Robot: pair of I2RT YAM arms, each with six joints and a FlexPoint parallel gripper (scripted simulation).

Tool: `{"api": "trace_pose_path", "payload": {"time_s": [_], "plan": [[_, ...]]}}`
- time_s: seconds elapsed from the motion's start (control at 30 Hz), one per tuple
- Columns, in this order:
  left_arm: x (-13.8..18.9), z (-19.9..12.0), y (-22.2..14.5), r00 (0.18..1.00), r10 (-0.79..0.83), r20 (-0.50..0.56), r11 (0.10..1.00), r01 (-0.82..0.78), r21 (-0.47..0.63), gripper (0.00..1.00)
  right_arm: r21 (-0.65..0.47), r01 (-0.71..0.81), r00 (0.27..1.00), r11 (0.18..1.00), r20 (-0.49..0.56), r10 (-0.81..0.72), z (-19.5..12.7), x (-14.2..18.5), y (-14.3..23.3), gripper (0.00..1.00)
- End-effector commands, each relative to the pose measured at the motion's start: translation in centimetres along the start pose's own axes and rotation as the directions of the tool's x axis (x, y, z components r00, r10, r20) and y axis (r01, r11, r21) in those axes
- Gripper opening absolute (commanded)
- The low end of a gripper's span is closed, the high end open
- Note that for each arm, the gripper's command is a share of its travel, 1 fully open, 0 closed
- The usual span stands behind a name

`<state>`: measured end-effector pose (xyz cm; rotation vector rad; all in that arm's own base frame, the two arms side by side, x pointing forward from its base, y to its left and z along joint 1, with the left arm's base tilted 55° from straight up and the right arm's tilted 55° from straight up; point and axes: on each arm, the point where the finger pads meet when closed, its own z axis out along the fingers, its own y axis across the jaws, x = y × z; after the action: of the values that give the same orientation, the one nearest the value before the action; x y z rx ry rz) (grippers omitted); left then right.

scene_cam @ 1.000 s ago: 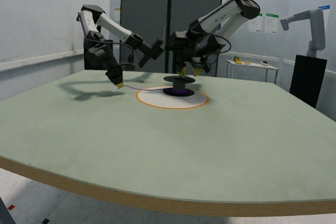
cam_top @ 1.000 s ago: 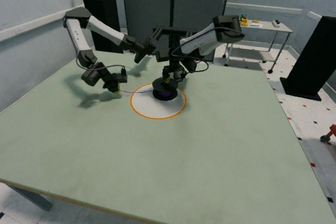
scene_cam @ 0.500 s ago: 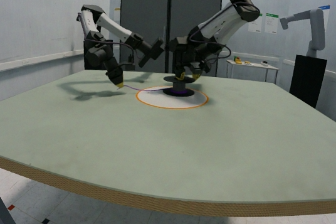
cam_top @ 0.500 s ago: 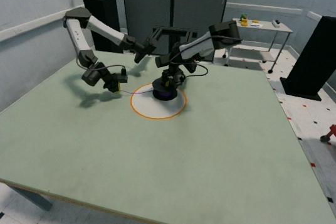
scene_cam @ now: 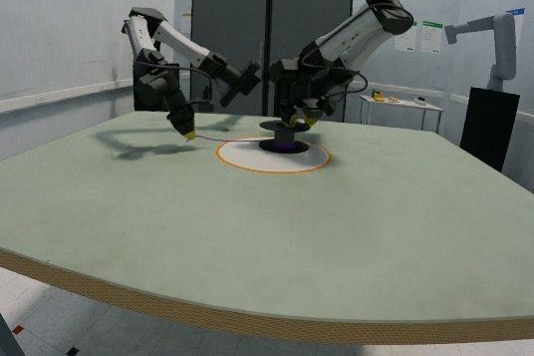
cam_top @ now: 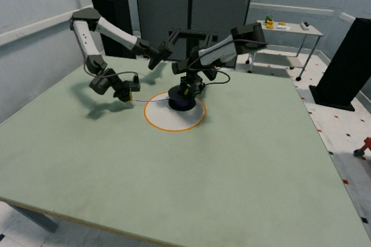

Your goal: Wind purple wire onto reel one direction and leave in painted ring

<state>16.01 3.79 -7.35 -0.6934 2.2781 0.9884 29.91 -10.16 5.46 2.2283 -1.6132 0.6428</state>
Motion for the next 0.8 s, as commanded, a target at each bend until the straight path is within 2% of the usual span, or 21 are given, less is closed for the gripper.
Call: {"api": "trace_pose_path", "payload": {"time_s": [0.0,0.1,0.43,0.63,0.77], "plan": [[-0.4,-0.4,-0.5,1.0,-0.002,0.018,1.0,0.002,0.025,0.54,0.03,-0.005,1.0,1.0,-0.018,0.005,-1.0,0.7,-0.6,0.0],[-0.4,-0.4,-0.5,1.0,-0.002,0.018,1.0,0.002,0.025,0.49,0.03,-0.008,1.0,1.0,-0.017,0.009,-1.0,0.7,-0.6,0.0],[-0.8,0.1,-0.7,0.998,0.063,0.019,0.998,-0.063,0.024,0.49,0.027,-0.008,1.0,1.0,-0.006,0.008,-0.8,0.4,-0.4,0.0],[-2.8,0.0,-1.1,0.957,0.288,0.024,0.957,-0.289,0.019,0.49,0.025,0.004,1.0,1.0,0.018,-0.004,-0.2,-0.9,-0.2,0.0],[-4.7,0.0,-2.0,0.851,0.524,0.028,0.851,-0.525,0.012,0.49,0.035,0.008,0.998,0.999,0.056,-0.01,0.3,-1.9,-0.4,0.0]]}}
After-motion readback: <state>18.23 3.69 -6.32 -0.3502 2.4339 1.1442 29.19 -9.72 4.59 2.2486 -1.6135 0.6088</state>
